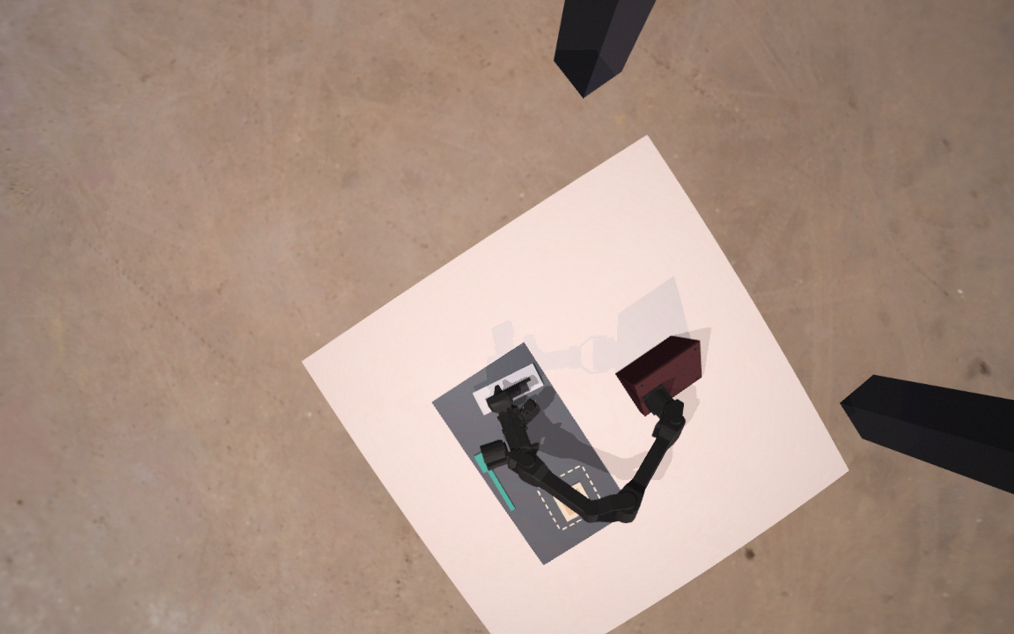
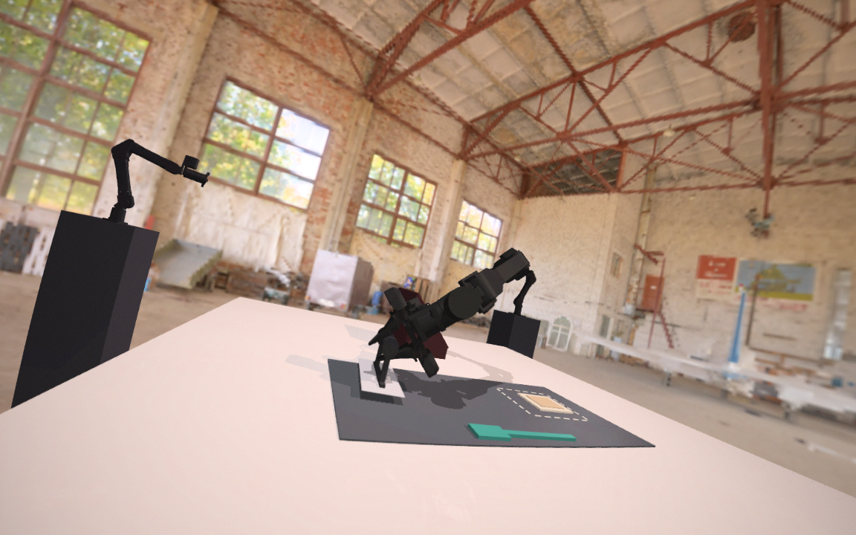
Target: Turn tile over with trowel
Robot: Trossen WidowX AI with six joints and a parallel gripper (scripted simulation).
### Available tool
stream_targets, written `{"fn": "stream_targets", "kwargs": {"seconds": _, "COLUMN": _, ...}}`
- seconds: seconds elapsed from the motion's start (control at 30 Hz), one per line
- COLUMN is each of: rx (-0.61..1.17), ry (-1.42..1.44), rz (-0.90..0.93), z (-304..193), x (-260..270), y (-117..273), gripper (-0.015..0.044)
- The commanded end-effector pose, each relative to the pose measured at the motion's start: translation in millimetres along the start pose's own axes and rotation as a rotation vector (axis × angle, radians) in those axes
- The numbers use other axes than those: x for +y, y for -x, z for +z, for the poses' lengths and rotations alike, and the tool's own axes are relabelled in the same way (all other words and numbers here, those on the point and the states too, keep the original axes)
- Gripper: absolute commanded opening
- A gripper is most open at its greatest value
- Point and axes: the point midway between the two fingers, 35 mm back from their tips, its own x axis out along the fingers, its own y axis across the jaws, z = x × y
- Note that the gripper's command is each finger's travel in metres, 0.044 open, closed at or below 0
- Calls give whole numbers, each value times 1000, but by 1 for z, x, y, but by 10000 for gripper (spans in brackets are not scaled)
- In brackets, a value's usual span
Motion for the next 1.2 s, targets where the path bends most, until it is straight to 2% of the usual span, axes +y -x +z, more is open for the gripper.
{"fn": "stream_targets", "kwargs": {"seconds": 0.0, "rx": 7, "ry": -14, "rz": 10, "z": -1, "x": 0, "y": -3, "gripper": 0}}
{"fn": "stream_targets", "kwargs": {"seconds": 0.3, "rx": 7, "ry": -14, "rz": 8, "z": -2, "x": -9, "y": -10, "gripper": 0}}
{"fn": "stream_targets", "kwargs": {"seconds": 0.67, "rx": 7, "ry": -14, "rz": 8, "z": -2, "x": -9, "y": -10, "gripper": 289}}
{"fn": "stream_targets", "kwargs": {"seconds": 0.7, "rx": 7, "ry": -14, "rz": 8, "z": -2, "x": -9, "y": -10, "gripper": 300}}
{"fn": "stream_targets", "kwargs": {"seconds": 1.0, "rx": 7, "ry": -14, "rz": 8, "z": -2, "x": -9, "y": -10, "gripper": 300}}
{"fn": "stream_targets", "kwargs": {"seconds": 1.17, "rx": 6, "ry": -11, "rz": 7, "z": -3, "x": -10, "y": 14, "gripper": 300}}
